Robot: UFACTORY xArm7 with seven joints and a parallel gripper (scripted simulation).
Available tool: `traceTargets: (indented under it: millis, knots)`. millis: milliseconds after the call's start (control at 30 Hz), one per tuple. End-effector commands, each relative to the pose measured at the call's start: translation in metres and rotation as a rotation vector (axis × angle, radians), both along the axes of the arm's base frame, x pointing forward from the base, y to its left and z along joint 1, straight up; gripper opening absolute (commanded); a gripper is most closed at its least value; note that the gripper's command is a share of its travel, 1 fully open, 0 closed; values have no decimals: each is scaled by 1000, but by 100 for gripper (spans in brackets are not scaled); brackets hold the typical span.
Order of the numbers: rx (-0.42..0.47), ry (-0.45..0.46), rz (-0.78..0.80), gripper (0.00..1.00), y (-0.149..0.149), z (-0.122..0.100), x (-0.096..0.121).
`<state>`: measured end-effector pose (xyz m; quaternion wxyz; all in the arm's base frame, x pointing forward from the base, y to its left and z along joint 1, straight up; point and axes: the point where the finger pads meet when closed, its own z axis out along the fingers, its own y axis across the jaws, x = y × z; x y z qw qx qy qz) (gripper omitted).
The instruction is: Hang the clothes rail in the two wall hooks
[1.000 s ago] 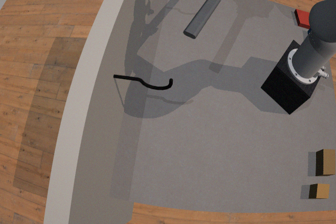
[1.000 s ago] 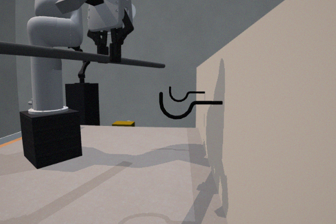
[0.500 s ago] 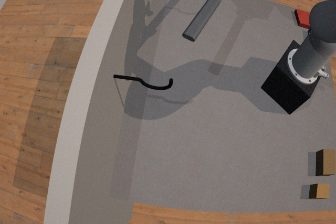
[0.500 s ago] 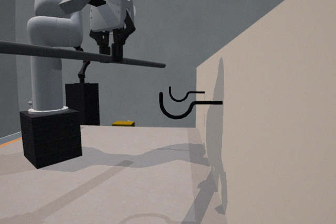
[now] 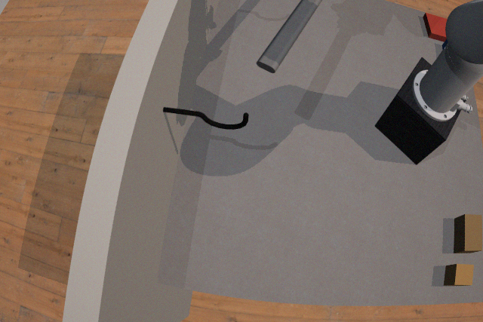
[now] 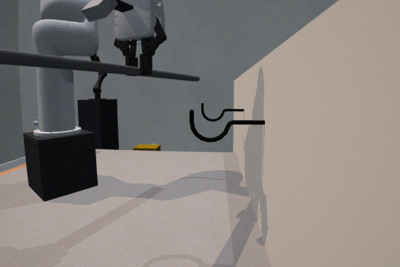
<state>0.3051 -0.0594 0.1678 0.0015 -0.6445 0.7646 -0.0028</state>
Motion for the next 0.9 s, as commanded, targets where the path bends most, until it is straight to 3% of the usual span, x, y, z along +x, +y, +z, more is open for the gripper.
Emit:
traceTargets:
  millis: [0,867]
  knots:
    - [-1,-4,0,0,10,2,1]
    - [-1,-4,0,0,56,1,0]
